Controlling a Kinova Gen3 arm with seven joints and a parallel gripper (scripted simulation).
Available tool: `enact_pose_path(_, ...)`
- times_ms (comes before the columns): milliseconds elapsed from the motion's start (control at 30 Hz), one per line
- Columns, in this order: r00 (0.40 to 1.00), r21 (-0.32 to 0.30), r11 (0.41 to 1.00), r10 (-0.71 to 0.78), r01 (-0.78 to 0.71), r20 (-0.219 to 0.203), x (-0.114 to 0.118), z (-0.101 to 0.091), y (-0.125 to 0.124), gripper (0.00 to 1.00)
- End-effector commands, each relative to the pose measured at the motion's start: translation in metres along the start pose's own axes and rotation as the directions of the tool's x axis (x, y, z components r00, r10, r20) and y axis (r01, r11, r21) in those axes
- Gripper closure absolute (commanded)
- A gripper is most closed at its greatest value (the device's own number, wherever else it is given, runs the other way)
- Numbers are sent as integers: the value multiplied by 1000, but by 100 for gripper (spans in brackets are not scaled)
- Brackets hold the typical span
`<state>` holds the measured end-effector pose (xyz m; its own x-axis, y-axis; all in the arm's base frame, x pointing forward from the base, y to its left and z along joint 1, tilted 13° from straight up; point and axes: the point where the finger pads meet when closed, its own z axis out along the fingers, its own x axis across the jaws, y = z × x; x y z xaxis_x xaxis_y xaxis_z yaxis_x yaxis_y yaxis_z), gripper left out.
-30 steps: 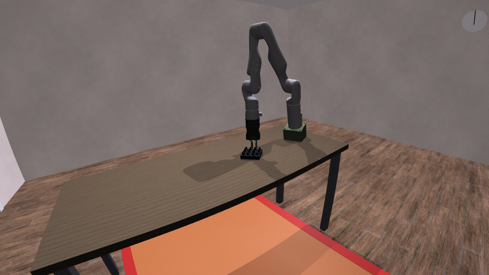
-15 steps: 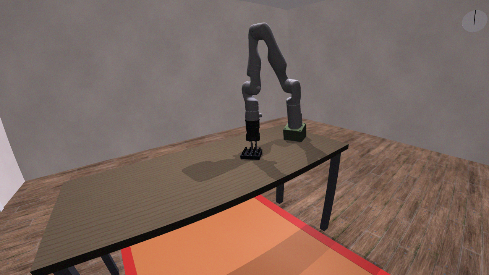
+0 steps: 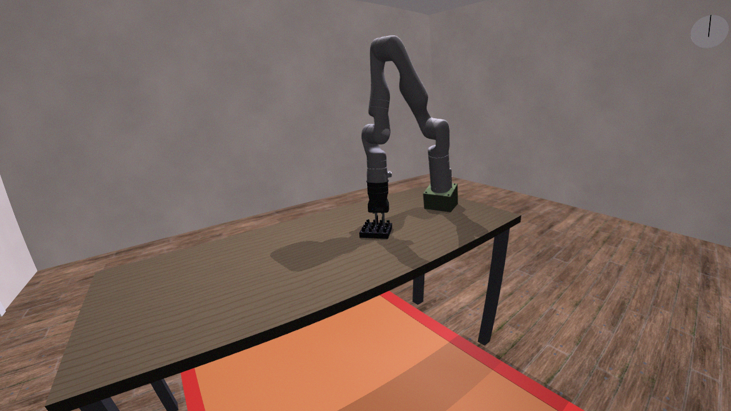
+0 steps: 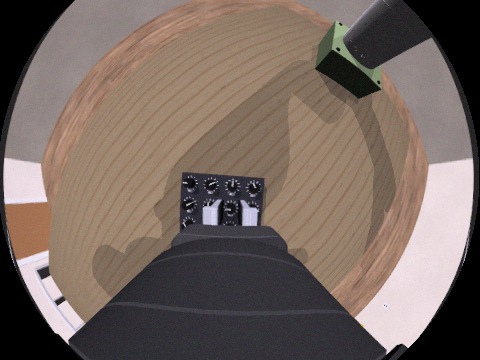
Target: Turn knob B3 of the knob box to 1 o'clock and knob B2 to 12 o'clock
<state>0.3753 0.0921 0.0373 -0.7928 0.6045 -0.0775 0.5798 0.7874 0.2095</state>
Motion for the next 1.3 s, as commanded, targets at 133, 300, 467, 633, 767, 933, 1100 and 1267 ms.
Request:
enact_pose_path(133, 1000, 0, 1000, 0, 0, 0, 0, 0, 0, 54)
enact_pose_path(300, 1000, 0, 1000, 0, 0, 0, 0, 0, 0, 54)
enact_pose_path(467, 1000, 0, 1000, 0, 0, 0, 0, 0, 0, 54)
enact_pose_path(633, 1000, 0, 1000, 0, 0, 0, 0, 0, 0, 54)
enact_pose_path(767, 1000, 0, 1000, 0, 0, 0, 0, 0, 0, 54)
enact_pose_path(933, 1000, 0, 1000, 0, 0, 0, 0, 0, 0, 54)
enact_pose_path(1100, 1000, 0, 1000, 0, 0, 0, 0, 0, 0, 54)
enact_pose_path(1267, 1000, 0, 1000, 0, 0, 0, 0, 0, 0, 70)
